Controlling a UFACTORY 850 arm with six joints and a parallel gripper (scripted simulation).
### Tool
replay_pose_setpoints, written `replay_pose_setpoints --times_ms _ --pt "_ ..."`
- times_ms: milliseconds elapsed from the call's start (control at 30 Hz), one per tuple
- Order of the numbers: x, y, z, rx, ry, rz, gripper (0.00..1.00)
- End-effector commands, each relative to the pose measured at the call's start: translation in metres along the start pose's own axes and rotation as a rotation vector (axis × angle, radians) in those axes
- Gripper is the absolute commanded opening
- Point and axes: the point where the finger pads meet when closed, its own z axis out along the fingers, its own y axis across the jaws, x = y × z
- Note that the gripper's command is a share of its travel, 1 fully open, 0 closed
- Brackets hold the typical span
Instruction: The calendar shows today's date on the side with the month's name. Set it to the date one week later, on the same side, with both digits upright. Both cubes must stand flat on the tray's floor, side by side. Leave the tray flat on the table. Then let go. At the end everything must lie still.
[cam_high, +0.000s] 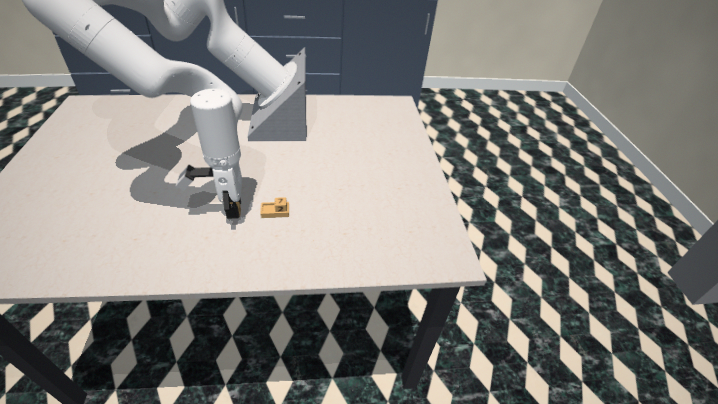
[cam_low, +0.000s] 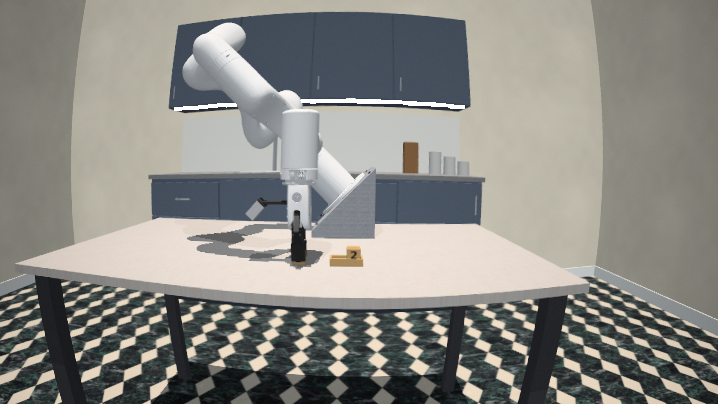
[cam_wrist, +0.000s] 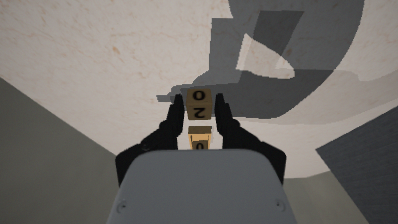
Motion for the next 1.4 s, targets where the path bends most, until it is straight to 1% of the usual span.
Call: replay_pose_setpoints --times_ms 0,200,233,1367 --pt "0.0 -0.0006 -0.0006 0.001 0.0 0.0 0.47" --pt "0.0 -0.0006 -0.0006 0.001 0.0 0.0 0.47" --pt "0.0 -0.0006 -0.0006 0.001 0.0 0.0 0.27" --pt "0.0 -0.0006 -0.0006 0.001 0.0 0.0 0.27"
